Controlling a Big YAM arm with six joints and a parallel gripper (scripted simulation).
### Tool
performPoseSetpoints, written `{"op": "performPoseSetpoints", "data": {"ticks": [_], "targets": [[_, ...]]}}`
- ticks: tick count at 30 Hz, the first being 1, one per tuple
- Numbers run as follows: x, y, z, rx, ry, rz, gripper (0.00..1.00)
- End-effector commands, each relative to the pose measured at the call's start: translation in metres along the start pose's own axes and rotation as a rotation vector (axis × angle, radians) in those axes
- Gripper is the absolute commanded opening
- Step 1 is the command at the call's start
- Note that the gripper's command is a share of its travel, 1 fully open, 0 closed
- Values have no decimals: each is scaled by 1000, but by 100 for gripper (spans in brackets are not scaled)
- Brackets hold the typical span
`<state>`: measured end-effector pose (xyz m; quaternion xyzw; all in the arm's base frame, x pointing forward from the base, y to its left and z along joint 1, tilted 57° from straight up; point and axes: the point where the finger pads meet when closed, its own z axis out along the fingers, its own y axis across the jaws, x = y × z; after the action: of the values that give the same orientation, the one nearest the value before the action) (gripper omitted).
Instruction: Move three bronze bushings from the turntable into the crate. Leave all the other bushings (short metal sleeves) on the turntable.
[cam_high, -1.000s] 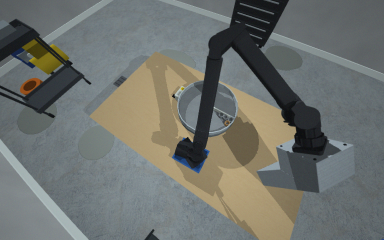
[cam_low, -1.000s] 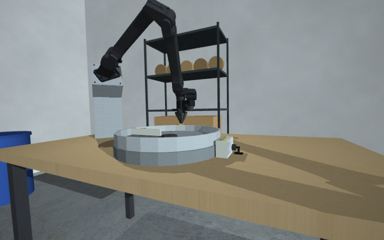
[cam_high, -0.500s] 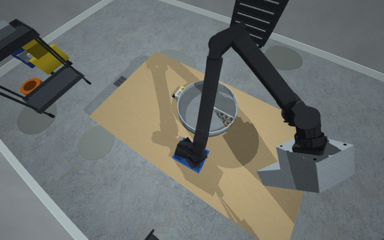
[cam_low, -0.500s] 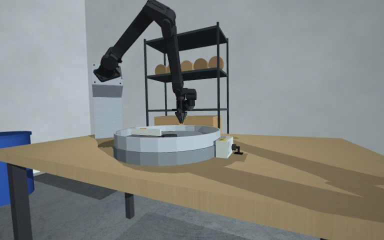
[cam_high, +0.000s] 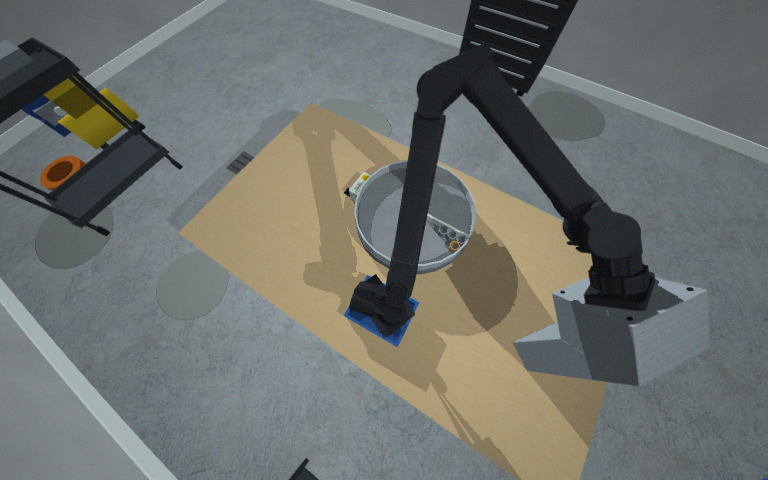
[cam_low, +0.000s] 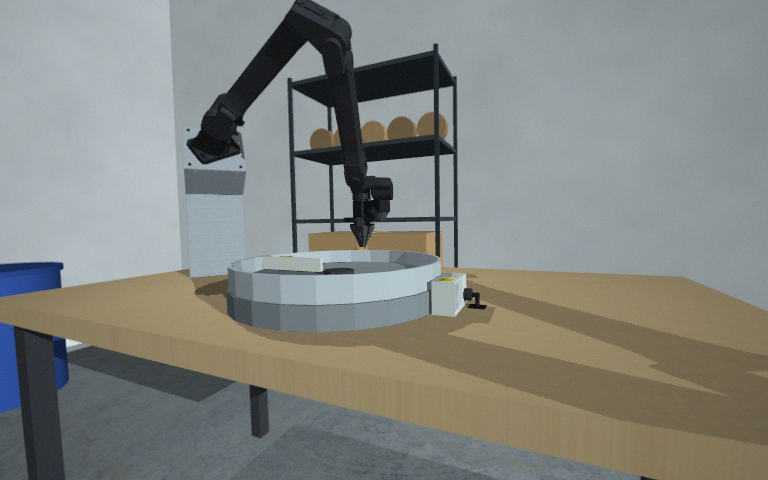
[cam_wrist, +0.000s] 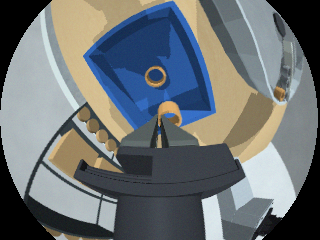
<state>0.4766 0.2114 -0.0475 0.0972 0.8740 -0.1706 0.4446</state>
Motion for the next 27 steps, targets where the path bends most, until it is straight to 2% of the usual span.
{"op": "performPoseSetpoints", "data": {"ticks": [1,27], "targets": [[-12,0,-7,-11,-7,-1,0],[-13,-1,-6,-9,-8,6,0]]}}
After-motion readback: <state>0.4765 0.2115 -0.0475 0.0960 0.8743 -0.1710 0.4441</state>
